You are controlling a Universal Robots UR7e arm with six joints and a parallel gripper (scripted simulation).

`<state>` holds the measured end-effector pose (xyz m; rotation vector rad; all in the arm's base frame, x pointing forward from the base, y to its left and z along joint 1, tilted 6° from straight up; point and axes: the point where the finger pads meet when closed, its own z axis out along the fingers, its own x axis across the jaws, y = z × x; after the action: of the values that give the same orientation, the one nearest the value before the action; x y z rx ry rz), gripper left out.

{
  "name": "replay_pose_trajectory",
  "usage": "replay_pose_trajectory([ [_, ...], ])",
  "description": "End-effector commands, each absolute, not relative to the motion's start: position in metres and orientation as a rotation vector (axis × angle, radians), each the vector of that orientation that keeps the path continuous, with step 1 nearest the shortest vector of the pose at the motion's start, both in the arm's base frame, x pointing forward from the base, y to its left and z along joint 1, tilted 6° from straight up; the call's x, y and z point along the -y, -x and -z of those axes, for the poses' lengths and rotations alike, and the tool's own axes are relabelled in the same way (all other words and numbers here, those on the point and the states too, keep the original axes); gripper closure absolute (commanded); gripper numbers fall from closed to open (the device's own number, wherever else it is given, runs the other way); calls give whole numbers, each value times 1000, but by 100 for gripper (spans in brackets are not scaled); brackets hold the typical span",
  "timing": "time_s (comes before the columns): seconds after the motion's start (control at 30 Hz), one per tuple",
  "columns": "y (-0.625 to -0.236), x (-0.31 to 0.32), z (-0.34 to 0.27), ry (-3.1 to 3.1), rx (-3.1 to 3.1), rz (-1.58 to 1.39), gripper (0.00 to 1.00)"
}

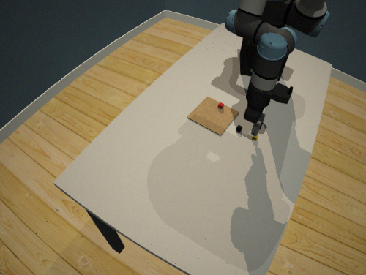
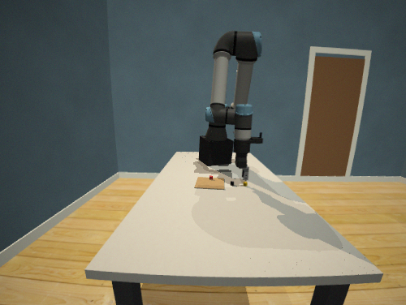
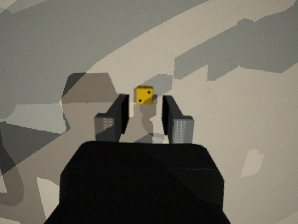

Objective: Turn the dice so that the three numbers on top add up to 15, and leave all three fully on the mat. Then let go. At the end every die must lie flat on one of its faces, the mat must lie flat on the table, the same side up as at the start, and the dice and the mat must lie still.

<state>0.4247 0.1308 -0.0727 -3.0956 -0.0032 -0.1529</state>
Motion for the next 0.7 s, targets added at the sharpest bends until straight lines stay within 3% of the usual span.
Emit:
replay_pose_trajectory([
  [0.0,-424,-132,81,3096,5,153,36],
  [0.67,-425,-132,87,3096,5,153,36],
])
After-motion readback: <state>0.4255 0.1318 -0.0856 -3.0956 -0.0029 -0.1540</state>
